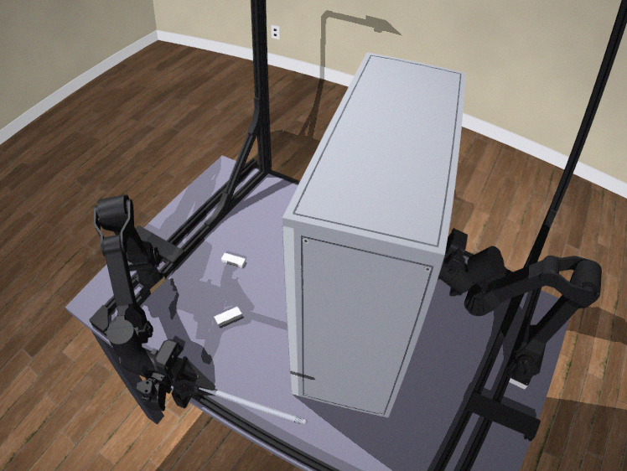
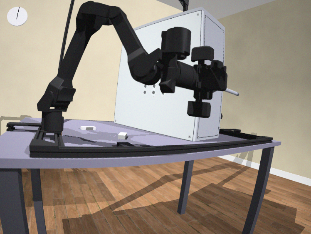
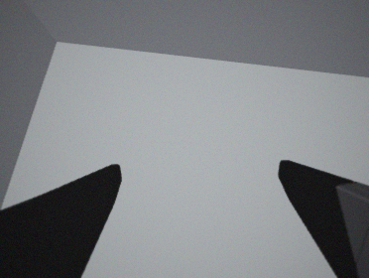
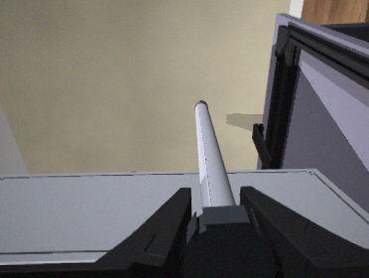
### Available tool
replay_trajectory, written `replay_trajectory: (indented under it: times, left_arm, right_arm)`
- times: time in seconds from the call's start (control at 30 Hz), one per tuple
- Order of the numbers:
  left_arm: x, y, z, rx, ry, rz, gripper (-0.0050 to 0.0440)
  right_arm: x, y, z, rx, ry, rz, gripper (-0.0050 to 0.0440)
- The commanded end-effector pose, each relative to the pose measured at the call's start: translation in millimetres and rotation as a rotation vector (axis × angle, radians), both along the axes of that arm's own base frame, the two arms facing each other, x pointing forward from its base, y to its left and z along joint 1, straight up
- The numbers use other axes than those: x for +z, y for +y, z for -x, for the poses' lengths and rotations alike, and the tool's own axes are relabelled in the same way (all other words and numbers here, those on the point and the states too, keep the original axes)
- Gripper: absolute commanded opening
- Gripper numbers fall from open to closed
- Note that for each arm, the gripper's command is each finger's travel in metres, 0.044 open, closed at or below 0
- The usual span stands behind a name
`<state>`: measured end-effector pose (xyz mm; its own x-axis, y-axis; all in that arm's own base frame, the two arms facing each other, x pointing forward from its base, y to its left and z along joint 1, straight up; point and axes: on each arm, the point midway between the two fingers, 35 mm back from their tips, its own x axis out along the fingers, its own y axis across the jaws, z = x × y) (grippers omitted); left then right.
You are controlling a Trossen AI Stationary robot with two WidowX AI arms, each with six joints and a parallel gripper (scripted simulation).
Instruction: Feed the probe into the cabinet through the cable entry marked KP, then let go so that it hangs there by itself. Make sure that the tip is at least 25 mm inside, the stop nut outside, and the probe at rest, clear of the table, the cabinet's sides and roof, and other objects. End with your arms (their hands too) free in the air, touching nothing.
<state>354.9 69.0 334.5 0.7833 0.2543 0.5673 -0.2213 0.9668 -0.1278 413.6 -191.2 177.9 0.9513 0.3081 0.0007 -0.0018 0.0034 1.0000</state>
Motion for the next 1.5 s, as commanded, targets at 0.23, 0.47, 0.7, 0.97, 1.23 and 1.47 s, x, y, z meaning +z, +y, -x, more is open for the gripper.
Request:
replay_trajectory:
  times: [0.23, 0.47, 0.7, 0.97, 1.23, 1.47]
  left_arm:
    - [-193.1, 6.9, -69.5, 0.003, 0.505, 0.036, 0.044]
    - [-206.4, 6.9, -70.6, 0.003, 0.537, 0.038, 0.044]
    - [-206.4, 6.9, -70.6, 0.003, 0.537, 0.038, 0.044]
    - [-206.3, -13.9, -78.3, 0.003, 0.537, 0.038, 0.044]
    - [-206.3, -48.4, -87.3, 0.003, 0.537, 0.038, 0.044]
    - [-206.1, 9.6, -76.4, 0.003, 0.536, 0.038, 0.044]
  right_arm:
    - [-0.4, -0.5, -0.3, -0.003, 0.002, -0.003, 0.0]
    - [-0.4, -0.5, -0.3, -0.003, 0.002, -0.003, 0.0]
    - [-0.4, -0.5, -0.3, -0.003, 0.002, -0.003, 0.0]
    - [-0.4, -0.5, -0.3, -0.003, 0.002, -0.003, 0.0]
    - [-0.4, -0.5, -0.3, -0.003, 0.002, -0.003, 0.0]
    - [-0.4, -0.5, -0.3, -0.003, 0.002, -0.003, 0.0]
